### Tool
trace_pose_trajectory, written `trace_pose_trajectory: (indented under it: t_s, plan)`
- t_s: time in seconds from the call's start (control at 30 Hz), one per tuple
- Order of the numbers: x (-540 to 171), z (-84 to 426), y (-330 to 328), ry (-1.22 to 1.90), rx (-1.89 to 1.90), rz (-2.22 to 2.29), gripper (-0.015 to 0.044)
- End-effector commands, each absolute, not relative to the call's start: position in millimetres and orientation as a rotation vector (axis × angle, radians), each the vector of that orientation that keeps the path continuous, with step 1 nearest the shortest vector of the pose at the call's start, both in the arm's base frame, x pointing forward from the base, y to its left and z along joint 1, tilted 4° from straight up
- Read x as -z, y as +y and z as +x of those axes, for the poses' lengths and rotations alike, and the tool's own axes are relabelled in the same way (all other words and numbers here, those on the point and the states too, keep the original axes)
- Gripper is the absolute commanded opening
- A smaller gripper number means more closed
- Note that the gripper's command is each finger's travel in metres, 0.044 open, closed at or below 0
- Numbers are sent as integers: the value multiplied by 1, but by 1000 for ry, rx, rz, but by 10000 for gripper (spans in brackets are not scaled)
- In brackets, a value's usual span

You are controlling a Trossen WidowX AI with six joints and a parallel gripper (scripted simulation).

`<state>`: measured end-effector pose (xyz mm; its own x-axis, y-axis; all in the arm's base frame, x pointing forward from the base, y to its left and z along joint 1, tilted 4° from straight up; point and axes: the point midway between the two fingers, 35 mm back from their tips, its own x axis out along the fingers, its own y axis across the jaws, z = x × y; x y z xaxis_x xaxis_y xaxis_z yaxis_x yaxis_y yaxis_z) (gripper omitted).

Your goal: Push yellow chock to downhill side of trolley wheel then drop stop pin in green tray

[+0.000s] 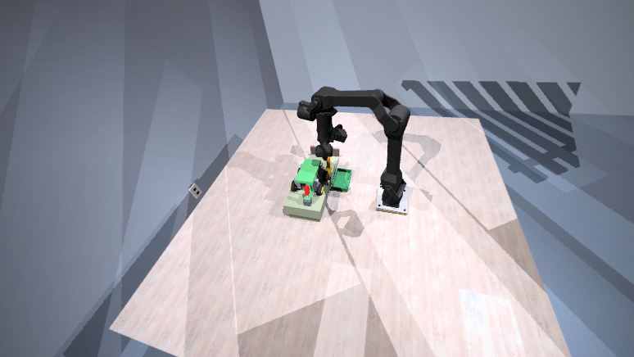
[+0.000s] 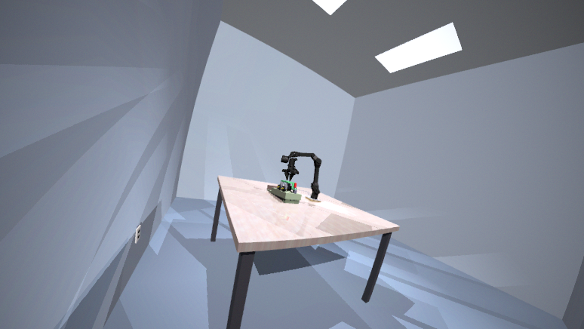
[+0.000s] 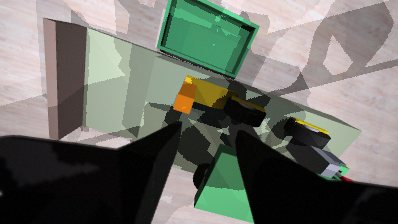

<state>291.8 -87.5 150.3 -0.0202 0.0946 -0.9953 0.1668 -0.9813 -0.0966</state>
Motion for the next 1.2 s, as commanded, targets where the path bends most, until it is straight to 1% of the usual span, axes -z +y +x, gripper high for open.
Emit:
trace_pose_trajectory:
  t_s: [0.0, 0.3, 0.57, 1.17]
  plan:
    - [-162, 299, -66, 475, 2042, 2106, 190]
    - [-175, 321, 1, 1047, 1596, 1783, 190]
    - [-187, 327, 66, 1414, 1138, 1447, 190]
    - [-175, 327, 75, 1440, 1098, 1418, 190]
